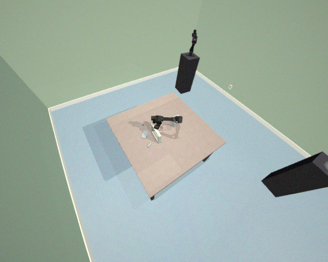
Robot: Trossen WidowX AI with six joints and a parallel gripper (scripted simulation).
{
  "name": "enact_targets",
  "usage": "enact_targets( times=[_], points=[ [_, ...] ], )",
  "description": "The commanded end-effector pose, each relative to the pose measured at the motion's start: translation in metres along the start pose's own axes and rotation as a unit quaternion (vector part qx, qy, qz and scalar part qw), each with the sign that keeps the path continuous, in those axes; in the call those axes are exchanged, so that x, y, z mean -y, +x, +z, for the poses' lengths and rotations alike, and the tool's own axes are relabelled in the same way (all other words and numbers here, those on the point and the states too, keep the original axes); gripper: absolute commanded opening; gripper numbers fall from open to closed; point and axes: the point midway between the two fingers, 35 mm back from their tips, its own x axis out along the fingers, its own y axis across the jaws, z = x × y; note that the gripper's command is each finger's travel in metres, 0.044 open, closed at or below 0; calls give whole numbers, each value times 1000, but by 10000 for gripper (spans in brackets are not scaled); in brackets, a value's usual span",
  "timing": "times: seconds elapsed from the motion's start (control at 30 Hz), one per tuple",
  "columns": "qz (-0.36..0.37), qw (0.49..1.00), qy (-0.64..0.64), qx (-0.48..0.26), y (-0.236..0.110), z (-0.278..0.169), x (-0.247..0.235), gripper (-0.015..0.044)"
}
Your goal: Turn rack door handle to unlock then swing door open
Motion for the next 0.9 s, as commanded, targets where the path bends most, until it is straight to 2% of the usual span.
enact_targets(
  times=[0.0,0.27,0.53,0.87],
  points=[
    [1,995,95,1,0,1,0,26],
    [1,957,288,1,0,1,0,26],
    [1,884,467,1,0,1,0,26],
    [1,877,481,1,0,1,0,26]
  ],
)
